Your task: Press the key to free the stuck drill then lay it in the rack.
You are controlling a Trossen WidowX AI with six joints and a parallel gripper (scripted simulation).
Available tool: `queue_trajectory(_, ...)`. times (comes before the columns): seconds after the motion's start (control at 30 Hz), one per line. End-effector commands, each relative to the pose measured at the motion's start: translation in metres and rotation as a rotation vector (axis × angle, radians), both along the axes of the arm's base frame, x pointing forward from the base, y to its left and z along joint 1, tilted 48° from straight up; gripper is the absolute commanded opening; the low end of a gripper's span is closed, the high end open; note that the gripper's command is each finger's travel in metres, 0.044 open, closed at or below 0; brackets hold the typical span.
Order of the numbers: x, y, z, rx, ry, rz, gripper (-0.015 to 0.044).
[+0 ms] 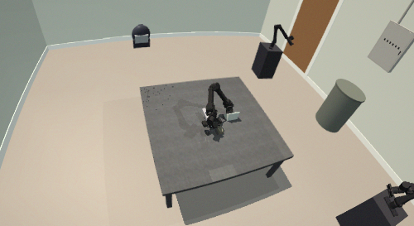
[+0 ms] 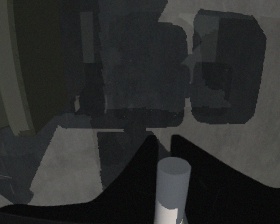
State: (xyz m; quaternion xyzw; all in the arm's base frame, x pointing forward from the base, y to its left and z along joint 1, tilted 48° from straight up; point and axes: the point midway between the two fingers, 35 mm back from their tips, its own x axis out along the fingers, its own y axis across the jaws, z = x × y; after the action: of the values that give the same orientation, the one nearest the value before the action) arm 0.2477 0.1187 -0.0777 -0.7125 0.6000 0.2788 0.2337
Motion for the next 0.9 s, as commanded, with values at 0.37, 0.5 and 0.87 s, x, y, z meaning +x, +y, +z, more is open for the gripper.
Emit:
queue_trajectory(0.37, -0.001, 0.01, -0.012, -0.002, -0.001, 0.003, 0.0)
queue_trajectory(0.5, -0.002, 0.014, -0.017, -0.001, -0.001, 0.003, 0.0)
queue_trajectory(0.87, -0.003, 0.025, -0.028, 0.0, -0.001, 0.003, 0.0)
